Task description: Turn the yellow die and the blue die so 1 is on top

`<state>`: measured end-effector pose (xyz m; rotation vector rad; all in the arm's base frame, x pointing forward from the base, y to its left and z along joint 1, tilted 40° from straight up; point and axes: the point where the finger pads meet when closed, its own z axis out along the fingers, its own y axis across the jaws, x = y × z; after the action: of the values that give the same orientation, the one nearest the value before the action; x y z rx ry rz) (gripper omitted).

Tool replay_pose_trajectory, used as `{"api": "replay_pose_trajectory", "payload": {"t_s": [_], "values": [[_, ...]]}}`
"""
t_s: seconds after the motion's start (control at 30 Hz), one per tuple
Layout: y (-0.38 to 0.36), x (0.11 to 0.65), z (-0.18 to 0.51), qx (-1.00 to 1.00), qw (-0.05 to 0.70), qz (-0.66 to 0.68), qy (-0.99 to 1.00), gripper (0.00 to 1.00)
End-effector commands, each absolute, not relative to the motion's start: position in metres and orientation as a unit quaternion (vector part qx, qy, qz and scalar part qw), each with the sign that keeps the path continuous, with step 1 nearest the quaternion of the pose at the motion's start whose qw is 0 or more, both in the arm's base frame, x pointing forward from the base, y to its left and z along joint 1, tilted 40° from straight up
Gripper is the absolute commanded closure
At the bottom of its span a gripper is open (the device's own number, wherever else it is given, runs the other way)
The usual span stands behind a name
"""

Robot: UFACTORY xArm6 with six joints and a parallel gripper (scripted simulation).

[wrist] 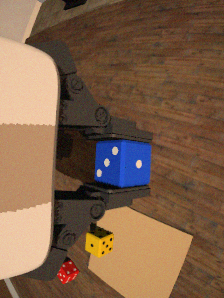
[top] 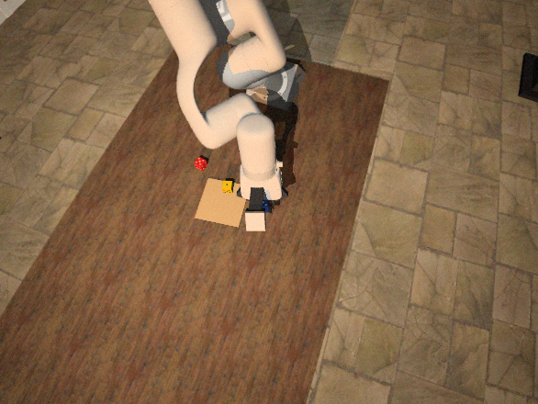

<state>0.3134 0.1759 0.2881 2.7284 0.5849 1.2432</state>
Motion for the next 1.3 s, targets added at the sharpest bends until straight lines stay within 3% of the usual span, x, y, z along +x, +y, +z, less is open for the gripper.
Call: {"api": "replay_pose_trajectory", "payload": {"t_s": [0.0, 0.53, 1.27], "values": [[0.174, 0.3147, 0.2908, 0.856, 0.031, 0.48, 0.189, 0.73], [0.1743, 0.3109, 0.2865, 0.781, 0.007, 0.594, 0.191, 0.73], [0.1733, 0.3115, 0.2853, 0.731, -0.009, 0.655, 0.191, 0.73]]}}
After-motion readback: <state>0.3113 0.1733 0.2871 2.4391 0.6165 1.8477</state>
